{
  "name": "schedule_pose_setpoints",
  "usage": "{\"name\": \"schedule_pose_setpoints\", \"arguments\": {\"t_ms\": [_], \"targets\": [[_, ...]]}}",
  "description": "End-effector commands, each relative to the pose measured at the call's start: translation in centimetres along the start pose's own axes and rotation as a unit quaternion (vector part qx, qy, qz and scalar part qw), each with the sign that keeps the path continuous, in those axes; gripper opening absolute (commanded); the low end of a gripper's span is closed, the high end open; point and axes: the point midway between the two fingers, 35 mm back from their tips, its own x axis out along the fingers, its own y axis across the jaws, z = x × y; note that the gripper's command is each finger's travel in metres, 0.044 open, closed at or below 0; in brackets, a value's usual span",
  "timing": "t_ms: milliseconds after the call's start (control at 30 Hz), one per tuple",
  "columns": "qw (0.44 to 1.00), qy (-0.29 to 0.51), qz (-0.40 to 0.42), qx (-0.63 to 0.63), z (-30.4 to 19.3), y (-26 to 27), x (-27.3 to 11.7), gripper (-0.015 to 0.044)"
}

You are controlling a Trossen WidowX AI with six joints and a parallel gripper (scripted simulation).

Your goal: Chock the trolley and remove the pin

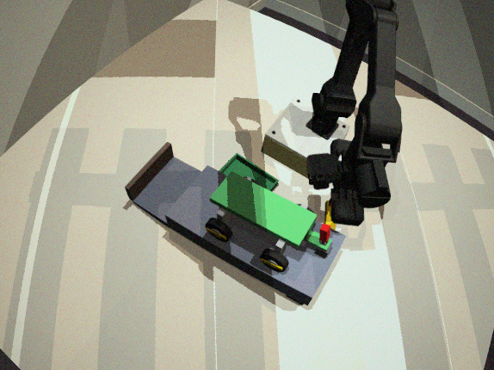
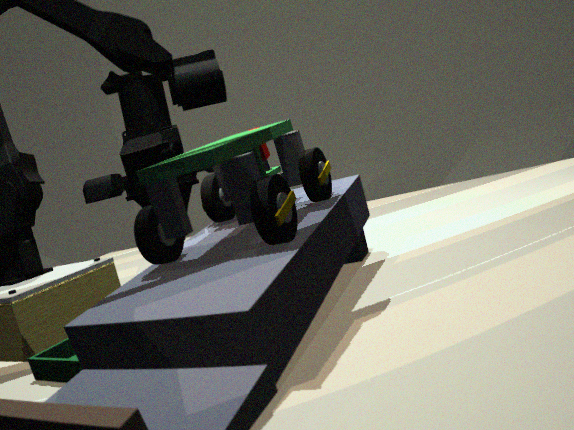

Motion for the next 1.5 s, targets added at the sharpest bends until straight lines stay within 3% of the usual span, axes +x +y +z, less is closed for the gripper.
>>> {"name": "schedule_pose_setpoints", "arguments": {"t_ms": [0, 1100, 1467], "targets": [[1.0, -0.002, 0.007, 0.003, 0.0, 0.0, -1.6, 0.0], [1.0, -0.002, 0.007, 0.003, 0.1, 0.3, -11.0, 0.0], [0.999, -0.002, 0.007, -0.053, 0.1, 0.3, -11.3, 0.0]]}}
